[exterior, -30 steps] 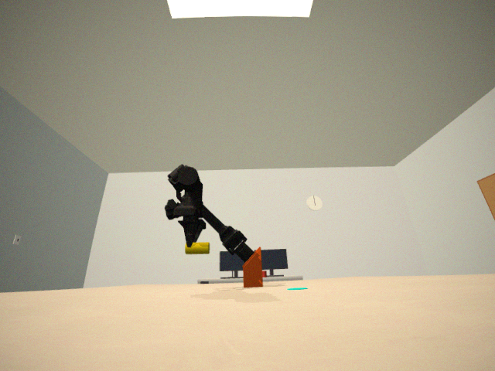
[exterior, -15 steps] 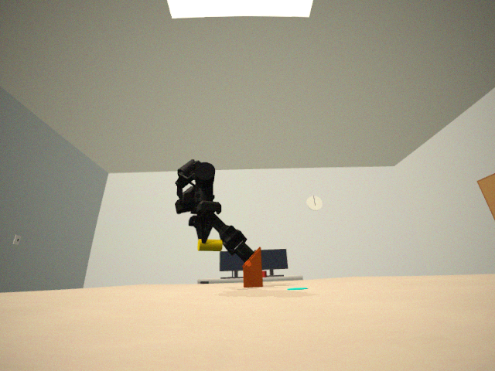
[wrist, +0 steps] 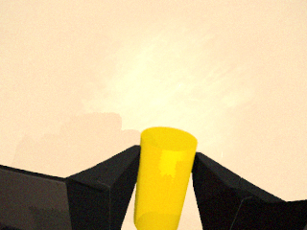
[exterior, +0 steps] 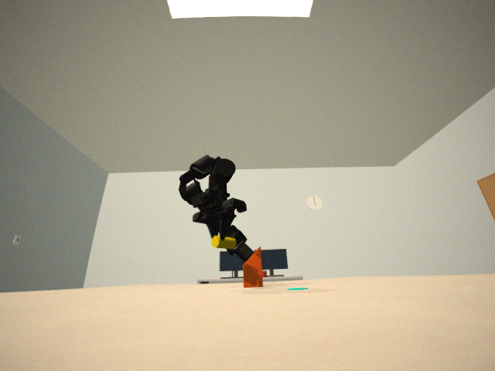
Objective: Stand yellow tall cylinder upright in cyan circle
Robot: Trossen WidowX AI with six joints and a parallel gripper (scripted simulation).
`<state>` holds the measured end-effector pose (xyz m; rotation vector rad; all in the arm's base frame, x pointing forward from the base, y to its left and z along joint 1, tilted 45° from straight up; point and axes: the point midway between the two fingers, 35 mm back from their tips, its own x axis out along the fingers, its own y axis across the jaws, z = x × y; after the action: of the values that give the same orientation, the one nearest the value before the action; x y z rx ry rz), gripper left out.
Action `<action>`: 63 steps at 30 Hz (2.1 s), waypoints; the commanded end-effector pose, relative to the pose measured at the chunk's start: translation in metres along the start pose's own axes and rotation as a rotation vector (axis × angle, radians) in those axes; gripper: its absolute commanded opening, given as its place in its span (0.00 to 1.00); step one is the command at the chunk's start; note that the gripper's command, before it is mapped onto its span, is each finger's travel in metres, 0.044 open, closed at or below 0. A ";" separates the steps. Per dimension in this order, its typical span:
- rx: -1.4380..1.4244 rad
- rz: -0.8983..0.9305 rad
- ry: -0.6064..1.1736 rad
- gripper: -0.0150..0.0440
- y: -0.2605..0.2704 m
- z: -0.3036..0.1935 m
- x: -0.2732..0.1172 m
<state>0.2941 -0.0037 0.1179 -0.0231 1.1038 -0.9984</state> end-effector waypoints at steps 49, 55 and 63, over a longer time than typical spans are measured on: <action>-1.403 0.013 0.017 0.43 0.109 -0.128 -0.008; -1.561 0.006 0.018 0.43 0.116 -0.146 -0.008; -1.769 -0.006 0.021 0.43 0.124 -0.170 -0.006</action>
<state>0.2544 0.1413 -0.0114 -1.3419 1.6572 0.1658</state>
